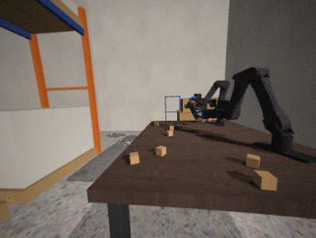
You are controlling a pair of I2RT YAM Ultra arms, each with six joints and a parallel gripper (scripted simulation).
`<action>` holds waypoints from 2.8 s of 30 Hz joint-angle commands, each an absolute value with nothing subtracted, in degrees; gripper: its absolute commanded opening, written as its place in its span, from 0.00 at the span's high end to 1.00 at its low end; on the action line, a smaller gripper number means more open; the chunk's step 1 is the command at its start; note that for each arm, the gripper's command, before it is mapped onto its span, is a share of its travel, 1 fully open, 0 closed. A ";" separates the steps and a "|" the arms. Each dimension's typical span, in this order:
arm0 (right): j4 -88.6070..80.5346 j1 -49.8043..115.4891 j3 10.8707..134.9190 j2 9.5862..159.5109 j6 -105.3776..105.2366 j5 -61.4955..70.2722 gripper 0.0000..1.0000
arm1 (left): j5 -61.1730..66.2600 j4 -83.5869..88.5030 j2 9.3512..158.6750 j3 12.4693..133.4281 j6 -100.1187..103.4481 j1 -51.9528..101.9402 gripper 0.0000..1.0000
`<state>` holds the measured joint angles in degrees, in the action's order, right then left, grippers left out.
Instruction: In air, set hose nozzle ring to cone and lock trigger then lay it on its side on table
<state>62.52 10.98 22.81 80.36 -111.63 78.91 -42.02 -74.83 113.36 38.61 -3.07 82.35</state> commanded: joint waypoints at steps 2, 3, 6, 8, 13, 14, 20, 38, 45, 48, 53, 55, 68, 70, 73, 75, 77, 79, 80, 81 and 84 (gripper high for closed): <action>65.63 10.28 22.72 80.61 -112.67 80.86 0.13 | -41.82 -79.23 110.94 40.41 -2.43 82.19 0.64; 65.82 10.21 22.70 80.66 -112.80 80.87 0.13 | -41.82 -79.23 110.94 40.41 -2.43 82.19 0.64; 66.38 10.26 21.87 80.85 -113.37 80.84 0.13 | -41.82 -79.23 110.94 40.41 -2.43 82.19 0.64; 66.53 10.37 21.04 80.88 -113.52 80.85 0.13 | -41.82 -79.23 110.94 40.41 -2.43 82.19 0.64; 67.45 10.44 22.92 80.97 -114.13 80.97 0.13 | -41.82 -79.23 110.94 40.41 -2.43 82.19 0.64; 67.45 10.44 22.92 80.97 -114.13 80.97 0.13 | -41.82 -79.23 110.94 40.41 -2.43 82.19 0.64; 67.94 10.55 21.97 80.23 -114.40 80.43 0.13 | -41.82 -79.23 110.94 40.41 -2.43 82.19 0.64; 68.48 10.91 23.20 80.35 -113.73 80.37 0.63 | -41.82 -79.24 110.94 40.41 -2.43 82.18 0.64; 68.33 11.07 23.30 80.35 -113.65 80.33 0.63 | -41.82 -79.24 110.94 40.41 -2.43 82.18 0.64; 68.28 11.11 23.33 80.35 -113.69 80.33 0.63 | -41.82 -79.24 110.94 40.41 -2.43 82.18 0.64; 68.38 11.38 24.95 79.40 -114.05 80.09 0.63 | -41.82 -79.24 110.94 40.41 -2.43 82.18 0.64; 66.69 11.36 25.48 79.29 -114.35 79.65 0.63 | -41.82 -79.24 110.94 40.41 -2.43 82.18 0.64; 54.86 13.80 33.24 78.81 -113.46 74.78 0.63 | -41.82 -79.24 110.94 40.41 -2.43 82.18 0.64; 51.74 14.53 35.29 78.74 -113.84 73.48 0.63 | -41.82 -79.24 110.94 40.41 -2.43 82.18 0.64; 46.42 15.71 38.81 78.42 -113.49 71.62 0.63 | -41.82 -79.24 110.94 40.41 -2.43 82.18 0.64; 42.14 16.61 40.17 78.31 -112.68 70.38 0.63 | -41.82 -79.24 110.94 40.41 -2.43 82.18 0.64; 38.65 17.35 43.74 77.34 -112.33 69.18 0.63 | -41.82 -79.24 110.94 40.41 -2.43 82.18 0.64; 34.17 18.18 46.22 76.84 -111.59 67.91 0.63 | -41.82 -79.24 110.94 40.41 -2.43 82.18 0.64; 31.59 18.67 46.50 76.82 -110.79 67.27 0.63 | -41.82 -79.24 110.94 40.41 -2.43 82.18 0.64; 29.01 19.19 46.59 76.66 -110.02 66.57 0.63 | -41.82 -79.24 110.94 40.41 -2.43 82.18 0.64; 25.09 19.67 50.78 75.56 -109.04 65.49 0.63 | -41.82 -79.24 110.94 40.41 -2.43 82.18 0.64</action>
<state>32.80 18.79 45.19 77.78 -111.48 68.14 -42.02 -74.83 113.36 38.61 -3.07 82.35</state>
